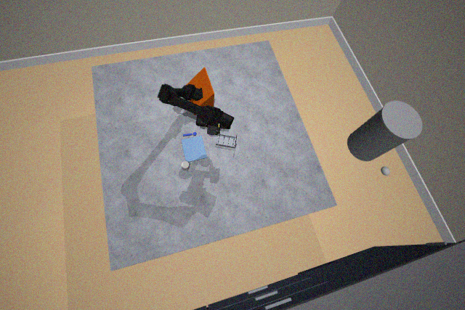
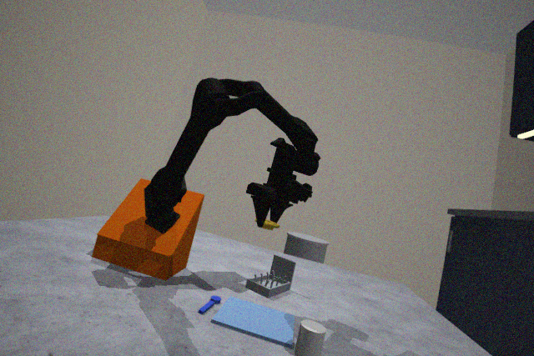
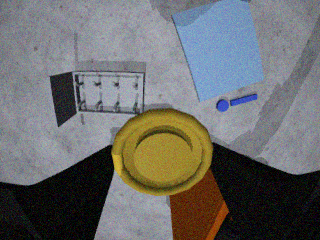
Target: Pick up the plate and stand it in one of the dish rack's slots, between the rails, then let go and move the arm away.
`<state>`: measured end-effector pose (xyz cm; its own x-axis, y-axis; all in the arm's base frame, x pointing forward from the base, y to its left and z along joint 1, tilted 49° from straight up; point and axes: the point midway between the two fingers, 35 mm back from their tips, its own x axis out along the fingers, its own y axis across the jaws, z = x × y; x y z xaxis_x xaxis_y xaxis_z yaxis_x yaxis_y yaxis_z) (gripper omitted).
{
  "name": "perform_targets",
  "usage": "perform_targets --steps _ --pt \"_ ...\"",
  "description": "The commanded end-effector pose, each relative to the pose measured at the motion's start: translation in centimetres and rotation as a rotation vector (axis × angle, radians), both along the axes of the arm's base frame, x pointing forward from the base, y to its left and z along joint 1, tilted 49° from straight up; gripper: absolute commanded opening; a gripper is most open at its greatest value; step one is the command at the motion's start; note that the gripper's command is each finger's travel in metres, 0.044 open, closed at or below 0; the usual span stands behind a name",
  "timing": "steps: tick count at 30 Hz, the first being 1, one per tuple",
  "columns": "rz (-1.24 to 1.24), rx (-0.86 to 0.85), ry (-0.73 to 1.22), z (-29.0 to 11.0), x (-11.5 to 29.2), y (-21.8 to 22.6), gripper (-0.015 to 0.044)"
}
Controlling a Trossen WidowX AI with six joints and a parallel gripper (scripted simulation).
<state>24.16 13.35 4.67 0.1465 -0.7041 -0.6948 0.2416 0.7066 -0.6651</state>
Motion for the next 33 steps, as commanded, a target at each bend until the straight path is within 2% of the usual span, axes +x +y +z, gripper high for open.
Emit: perform_targets --steps 1,18,33 --pt "0.007 0.039 0.094 -1.1 -0.2 -0.9 0.0" --pt "0.145 0.279 0.422 -4.9 -0.4 -3.3 0.0" --pt "0.369 0.534 0.583 -7.5 -0.3 -4.7 0.0"
